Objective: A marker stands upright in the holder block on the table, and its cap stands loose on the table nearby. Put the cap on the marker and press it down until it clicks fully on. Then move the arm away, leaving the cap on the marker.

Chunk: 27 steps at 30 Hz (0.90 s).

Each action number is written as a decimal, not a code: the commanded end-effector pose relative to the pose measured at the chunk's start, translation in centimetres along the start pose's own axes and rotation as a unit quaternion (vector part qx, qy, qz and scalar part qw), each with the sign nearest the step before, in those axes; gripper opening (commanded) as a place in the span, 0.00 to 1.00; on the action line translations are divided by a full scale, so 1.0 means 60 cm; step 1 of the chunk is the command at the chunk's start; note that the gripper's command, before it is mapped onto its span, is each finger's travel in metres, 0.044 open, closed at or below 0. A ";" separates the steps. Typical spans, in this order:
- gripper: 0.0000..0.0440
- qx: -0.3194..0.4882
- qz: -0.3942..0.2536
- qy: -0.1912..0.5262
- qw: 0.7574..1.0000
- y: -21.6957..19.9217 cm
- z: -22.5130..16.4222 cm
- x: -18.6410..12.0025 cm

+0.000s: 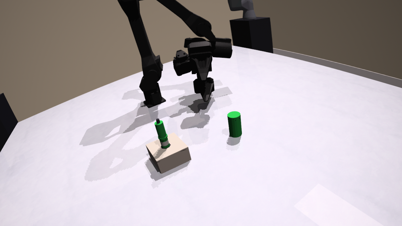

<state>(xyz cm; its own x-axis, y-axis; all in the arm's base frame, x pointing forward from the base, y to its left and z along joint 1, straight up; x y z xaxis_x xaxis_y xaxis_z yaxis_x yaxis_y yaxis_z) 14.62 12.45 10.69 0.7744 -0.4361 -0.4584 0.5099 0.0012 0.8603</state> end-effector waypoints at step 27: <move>0.58 0.090 -0.052 -0.036 0.994 0.110 -0.056 0.014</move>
<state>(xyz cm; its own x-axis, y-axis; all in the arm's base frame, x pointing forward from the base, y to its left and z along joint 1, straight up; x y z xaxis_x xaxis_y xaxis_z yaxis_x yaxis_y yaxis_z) 19.27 14.92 14.82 0.7003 -0.4846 -0.5242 0.4983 -0.1941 0.8450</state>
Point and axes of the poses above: the point midway between the two fingers, 35 mm back from their tips, its own x axis out along the fingers, its own y axis across the jaws, z = x × y, the point moved 5 cm from there along -x, back along the fingers, and after that the axes turned 12 degrees about -x, right-handed, at the moved point
